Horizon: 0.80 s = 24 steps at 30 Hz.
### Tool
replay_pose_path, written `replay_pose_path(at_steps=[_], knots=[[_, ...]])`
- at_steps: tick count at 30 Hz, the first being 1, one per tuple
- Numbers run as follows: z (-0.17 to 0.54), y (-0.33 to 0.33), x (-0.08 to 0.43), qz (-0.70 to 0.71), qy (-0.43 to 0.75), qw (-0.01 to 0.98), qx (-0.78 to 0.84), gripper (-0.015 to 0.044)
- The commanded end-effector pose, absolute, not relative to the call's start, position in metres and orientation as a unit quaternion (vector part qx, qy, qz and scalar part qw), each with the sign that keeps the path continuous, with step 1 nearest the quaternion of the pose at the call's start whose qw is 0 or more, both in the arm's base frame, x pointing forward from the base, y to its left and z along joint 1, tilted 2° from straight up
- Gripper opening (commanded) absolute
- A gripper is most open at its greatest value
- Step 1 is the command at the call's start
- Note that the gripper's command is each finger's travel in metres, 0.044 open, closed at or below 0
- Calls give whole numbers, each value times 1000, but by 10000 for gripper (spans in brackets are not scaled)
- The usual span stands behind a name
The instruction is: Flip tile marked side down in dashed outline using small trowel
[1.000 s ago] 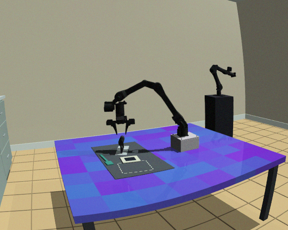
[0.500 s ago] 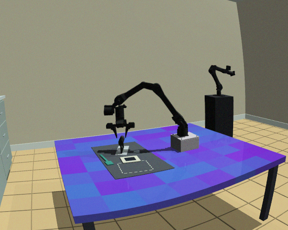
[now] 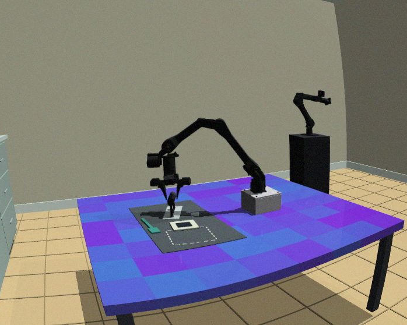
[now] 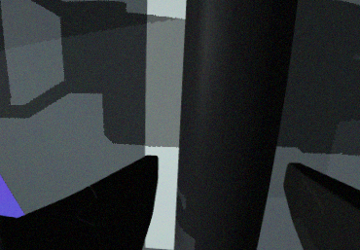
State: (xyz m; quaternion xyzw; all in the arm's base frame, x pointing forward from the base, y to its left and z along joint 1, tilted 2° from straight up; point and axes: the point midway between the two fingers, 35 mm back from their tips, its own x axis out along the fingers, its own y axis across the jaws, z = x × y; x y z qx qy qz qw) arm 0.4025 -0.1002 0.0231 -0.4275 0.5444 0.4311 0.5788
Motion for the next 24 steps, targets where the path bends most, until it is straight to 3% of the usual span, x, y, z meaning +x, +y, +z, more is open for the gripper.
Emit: replay_pose_path(at_steps=[1,7,24], knots=[[21,-100,402,431,547,579,-425,165],[21,-100,402,431,547,579,-425,130],[21,-100,402,431,547,579,-425,130]])
